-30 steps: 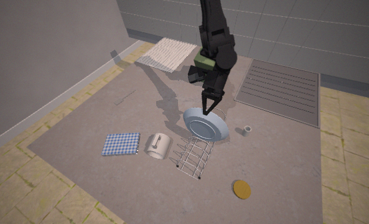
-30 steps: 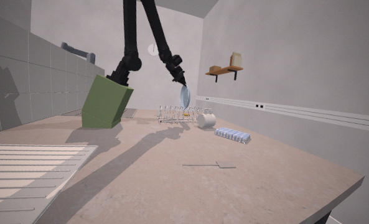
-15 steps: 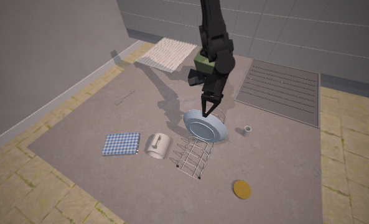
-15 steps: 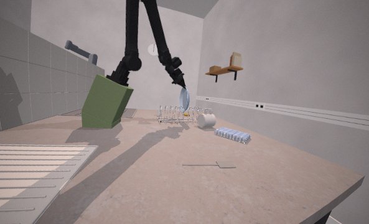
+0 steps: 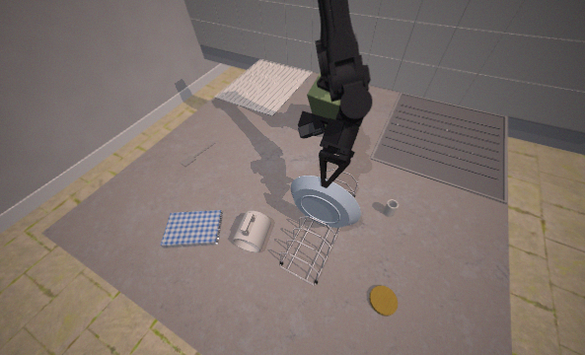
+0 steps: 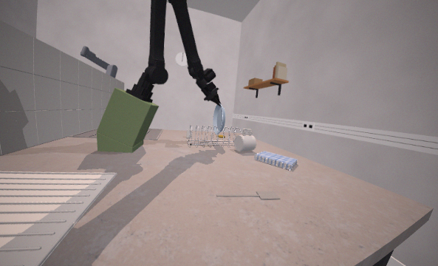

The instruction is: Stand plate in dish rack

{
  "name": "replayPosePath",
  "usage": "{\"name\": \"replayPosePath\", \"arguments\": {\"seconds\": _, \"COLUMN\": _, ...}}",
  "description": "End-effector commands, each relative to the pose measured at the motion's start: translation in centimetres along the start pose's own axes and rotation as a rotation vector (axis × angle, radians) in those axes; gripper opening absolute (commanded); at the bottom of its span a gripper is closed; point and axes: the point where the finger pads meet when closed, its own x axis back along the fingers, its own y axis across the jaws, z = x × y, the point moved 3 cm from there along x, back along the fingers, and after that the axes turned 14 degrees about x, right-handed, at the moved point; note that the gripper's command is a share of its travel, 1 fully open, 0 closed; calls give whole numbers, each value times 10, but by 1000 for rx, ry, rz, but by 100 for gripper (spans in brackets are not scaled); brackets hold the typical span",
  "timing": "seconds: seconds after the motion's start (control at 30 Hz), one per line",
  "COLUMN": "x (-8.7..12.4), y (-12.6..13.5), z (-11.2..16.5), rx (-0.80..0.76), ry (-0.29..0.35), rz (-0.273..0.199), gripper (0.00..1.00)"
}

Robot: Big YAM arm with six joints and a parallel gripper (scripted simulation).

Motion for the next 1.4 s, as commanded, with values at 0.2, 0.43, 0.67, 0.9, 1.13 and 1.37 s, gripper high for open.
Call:
{"name": "replayPosePath", "arguments": {"seconds": 0.2, "x": 0, "y": 18, "z": -3, "rx": -22, "ry": -6, "rz": -49, "gripper": 0}}
{"name": "replayPosePath", "arguments": {"seconds": 0.43, "x": -3, "y": 7, "z": -2, "rx": -10, "ry": -6, "rz": -30, "gripper": 0}}
{"name": "replayPosePath", "arguments": {"seconds": 0.67, "x": -9, "y": 0, "z": 0, "rx": -6, "ry": -5, "rz": -25, "gripper": 0}}
{"name": "replayPosePath", "arguments": {"seconds": 0.9, "x": -15, "y": -7, "z": 0, "rx": -5, "ry": -8, "rz": -22, "gripper": 0}}
{"name": "replayPosePath", "arguments": {"seconds": 1.13, "x": -18, "y": -4, "z": 2, "rx": -14, "ry": -4, "rz": -44, "gripper": 0}}
{"name": "replayPosePath", "arguments": {"seconds": 1.37, "x": -18, "y": -1, "z": 2, "rx": -22, "ry": -6, "rz": -56, "gripper": 0}}
